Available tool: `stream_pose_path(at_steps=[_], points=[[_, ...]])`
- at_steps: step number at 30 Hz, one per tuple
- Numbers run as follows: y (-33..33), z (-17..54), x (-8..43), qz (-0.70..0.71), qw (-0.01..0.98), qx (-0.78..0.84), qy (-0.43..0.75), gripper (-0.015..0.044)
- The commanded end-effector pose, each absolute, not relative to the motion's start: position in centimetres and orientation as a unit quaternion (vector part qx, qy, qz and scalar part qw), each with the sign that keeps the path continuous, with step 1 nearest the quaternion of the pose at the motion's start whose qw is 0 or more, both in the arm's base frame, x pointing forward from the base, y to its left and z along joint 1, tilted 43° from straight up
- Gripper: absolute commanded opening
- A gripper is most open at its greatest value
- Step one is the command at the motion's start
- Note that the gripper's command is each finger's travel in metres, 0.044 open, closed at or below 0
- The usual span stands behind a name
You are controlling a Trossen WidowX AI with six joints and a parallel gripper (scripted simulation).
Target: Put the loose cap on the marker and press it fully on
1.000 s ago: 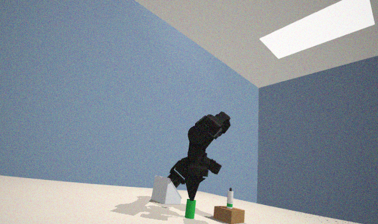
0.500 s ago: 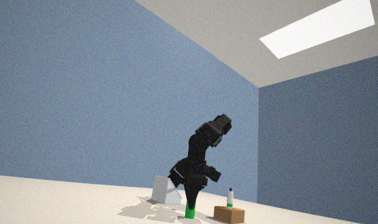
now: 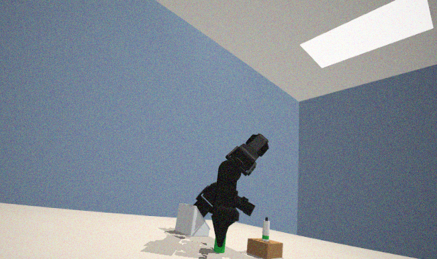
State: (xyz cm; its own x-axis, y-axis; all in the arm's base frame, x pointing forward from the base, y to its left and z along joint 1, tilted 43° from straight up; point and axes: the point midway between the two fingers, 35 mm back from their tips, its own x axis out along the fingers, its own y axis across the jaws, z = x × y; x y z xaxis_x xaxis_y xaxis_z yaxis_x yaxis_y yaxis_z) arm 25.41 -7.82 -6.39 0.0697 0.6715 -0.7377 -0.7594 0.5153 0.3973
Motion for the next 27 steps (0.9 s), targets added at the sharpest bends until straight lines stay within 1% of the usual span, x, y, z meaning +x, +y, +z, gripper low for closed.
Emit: stream_pose_path(at_steps=[1,5,8,27], points=[[-7.8,-6.4,25.4,0.489,0.731,-0.044,0.474,0.0108],[-7.8,-6.4,25.4,0.489,0.731,-0.044,0.474,0.0081],[-8.1,-6.1,25.4,0.488,0.731,-0.044,0.474,0.0002],[-11.9,-2.0,25.0,0.488,0.731,-0.044,0.475,0.0]])
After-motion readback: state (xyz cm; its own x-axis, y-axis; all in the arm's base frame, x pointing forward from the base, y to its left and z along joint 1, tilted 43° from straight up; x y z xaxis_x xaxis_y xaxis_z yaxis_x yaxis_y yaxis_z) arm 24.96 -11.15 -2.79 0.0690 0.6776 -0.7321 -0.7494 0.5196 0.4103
